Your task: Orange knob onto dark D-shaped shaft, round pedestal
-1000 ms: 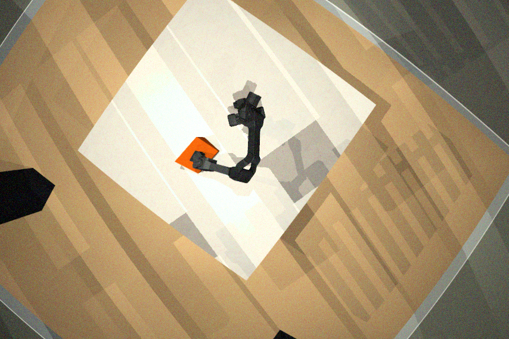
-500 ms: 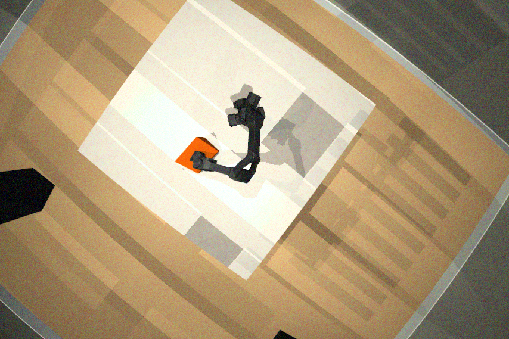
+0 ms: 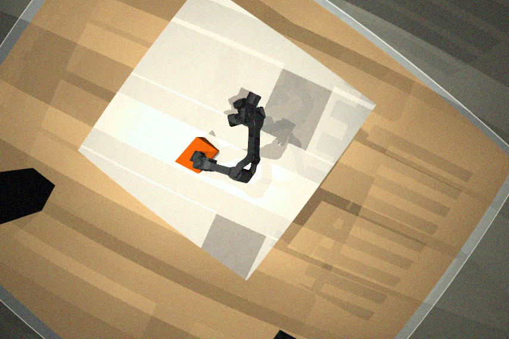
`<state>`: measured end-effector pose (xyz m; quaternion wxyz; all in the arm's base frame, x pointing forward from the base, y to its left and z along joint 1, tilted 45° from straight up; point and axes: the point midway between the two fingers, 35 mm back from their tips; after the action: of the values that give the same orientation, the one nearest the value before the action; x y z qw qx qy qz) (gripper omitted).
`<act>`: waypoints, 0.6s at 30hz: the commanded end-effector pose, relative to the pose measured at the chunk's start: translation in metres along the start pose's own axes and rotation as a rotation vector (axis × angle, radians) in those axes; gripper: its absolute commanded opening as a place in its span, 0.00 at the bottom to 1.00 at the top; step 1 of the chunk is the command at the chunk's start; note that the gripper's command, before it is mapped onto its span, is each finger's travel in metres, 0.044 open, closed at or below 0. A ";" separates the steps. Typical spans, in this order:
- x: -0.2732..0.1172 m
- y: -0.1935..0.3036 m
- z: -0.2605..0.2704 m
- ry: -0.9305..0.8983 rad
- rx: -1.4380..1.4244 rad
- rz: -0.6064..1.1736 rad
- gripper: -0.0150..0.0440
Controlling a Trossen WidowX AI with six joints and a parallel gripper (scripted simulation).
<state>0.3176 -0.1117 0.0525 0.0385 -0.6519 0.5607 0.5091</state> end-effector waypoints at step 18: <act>0.001 -0.001 -0.001 0.004 -0.206 0.000 0.25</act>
<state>0.3180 -0.1120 0.0521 -0.0266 -0.6532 0.5066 0.5621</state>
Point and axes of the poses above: the point midway between the two fingers, 35 mm back from their tips, its own x axis out along the fingers, its own z axis across the jaws, y = z × x, and after that the axes turned 7 degrees about x, right-handed
